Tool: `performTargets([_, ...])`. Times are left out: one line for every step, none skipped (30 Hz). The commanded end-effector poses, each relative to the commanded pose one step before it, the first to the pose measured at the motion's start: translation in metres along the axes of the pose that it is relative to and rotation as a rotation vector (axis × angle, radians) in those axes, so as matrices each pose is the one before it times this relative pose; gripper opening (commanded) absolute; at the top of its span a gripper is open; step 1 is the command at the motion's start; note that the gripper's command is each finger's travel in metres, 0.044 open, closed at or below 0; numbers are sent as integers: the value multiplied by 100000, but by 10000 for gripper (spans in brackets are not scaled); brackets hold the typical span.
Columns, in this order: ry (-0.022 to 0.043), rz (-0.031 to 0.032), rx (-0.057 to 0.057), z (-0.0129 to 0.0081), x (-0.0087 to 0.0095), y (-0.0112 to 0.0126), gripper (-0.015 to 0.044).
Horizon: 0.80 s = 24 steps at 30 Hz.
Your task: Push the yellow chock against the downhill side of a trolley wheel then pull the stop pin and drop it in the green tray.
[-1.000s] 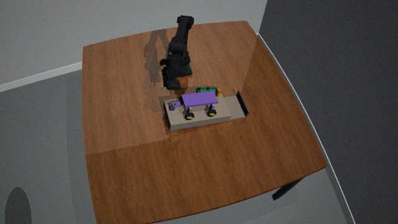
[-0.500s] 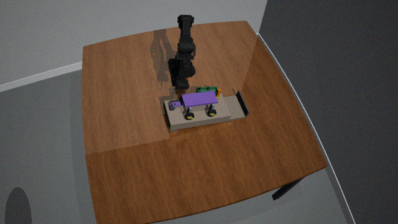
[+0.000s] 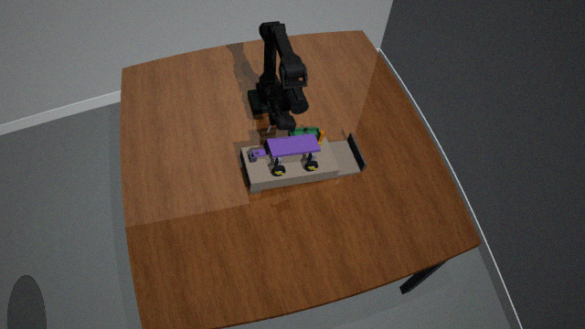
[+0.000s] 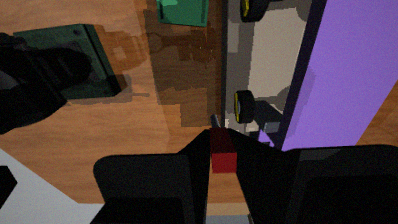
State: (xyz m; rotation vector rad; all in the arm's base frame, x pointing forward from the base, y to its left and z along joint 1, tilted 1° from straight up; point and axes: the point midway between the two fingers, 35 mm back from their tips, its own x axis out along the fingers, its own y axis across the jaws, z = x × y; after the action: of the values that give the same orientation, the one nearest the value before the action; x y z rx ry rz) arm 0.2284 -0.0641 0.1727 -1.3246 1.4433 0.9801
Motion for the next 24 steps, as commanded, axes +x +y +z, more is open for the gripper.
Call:
performTargets([528,551,167,1144,-74,93,0])
performTargets([-40,0,0,399,-52,-7,0])
performTargets([-32,1,0,399,-52,0,0])
performTargets([-40,0,0,400,-50,-3,0])
performTargets([-32,1,0,400,-50,4,0])
performTargets([-40,1,0,399,-47,1,0])
performTargets([-32,1,0,399,-48,8,0])
performTargets([-39,1,0,397,-45,5,0])
performTargets([-32,2,0,398,-45,11,0])
performTargets([-38,1,0,394,-44,6,0])
performTargets([-31,2,0,396,-44,13,0])
performTargets([-38,2,-1,390,-41,10,0])
performTargets([-31,3,0,394,-42,17,0])
performTargets([-37,2,-1,386,-37,15,0])
performTargets([-31,3,0,391,-37,22,0])
performTargets([-36,3,-1,380,-34,18,0])
performTargets([-30,3,0,388,-35,24,0])
performTargets([-35,3,-1,376,-33,19,0])
performTargets([-30,4,0,387,-34,26,0])
performTargets([-35,3,-1,375,-32,22,0])
performTargets([-31,4,-1,390,-33,30,0])
performTargets([-35,3,-1,374,-32,25,0])
performTargets([-31,4,-1,390,-33,32,0])
performTargets([-41,5,-1,449,-39,33,0])
